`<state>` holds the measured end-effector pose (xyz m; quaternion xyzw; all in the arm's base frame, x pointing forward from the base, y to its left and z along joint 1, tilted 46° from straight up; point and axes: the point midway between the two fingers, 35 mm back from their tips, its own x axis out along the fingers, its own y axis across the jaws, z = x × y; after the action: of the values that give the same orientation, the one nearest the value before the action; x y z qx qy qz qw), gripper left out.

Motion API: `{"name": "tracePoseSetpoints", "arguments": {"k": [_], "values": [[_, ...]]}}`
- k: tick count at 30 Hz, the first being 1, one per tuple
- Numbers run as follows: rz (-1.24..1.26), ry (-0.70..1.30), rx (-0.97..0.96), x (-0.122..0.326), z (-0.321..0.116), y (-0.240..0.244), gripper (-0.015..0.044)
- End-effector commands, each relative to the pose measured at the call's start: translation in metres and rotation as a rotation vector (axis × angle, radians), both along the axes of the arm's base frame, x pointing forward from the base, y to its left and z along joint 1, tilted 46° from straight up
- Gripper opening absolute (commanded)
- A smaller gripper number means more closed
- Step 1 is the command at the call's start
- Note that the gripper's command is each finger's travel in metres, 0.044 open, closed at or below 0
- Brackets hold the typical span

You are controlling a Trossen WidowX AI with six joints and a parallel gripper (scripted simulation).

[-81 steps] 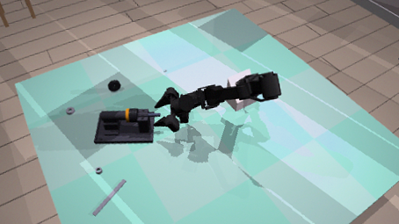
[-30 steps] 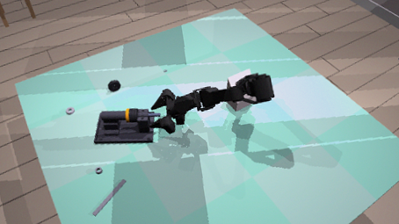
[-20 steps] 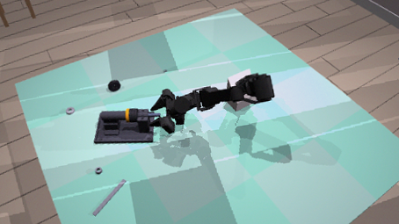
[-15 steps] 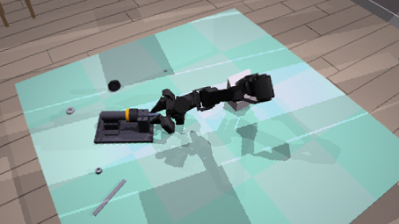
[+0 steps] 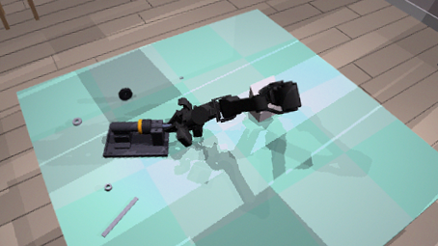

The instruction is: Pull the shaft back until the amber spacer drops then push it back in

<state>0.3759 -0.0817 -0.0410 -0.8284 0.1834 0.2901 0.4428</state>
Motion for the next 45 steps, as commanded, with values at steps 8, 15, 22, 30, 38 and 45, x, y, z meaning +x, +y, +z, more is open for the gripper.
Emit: {"name": "tracePoseSetpoints", "arguments": {"k": [8,15,22,30,38,45], "values": [[-0.005,-0.001,0.004,-0.006,0.002,0.003,0.0000],[-0.005,-0.001,0.004,-0.009,0.003,0.005,0.0000],[-0.005,0.000,0.004,-0.013,0.004,0.007,0.0000],[-0.005,0.000,0.004,-0.016,0.005,0.008,0.0000],[-0.005,0.000,0.004,-0.016,0.005,0.008,0.0000],[-0.005,0.000,0.004,-0.016,0.006,0.009,0.0000]]}}
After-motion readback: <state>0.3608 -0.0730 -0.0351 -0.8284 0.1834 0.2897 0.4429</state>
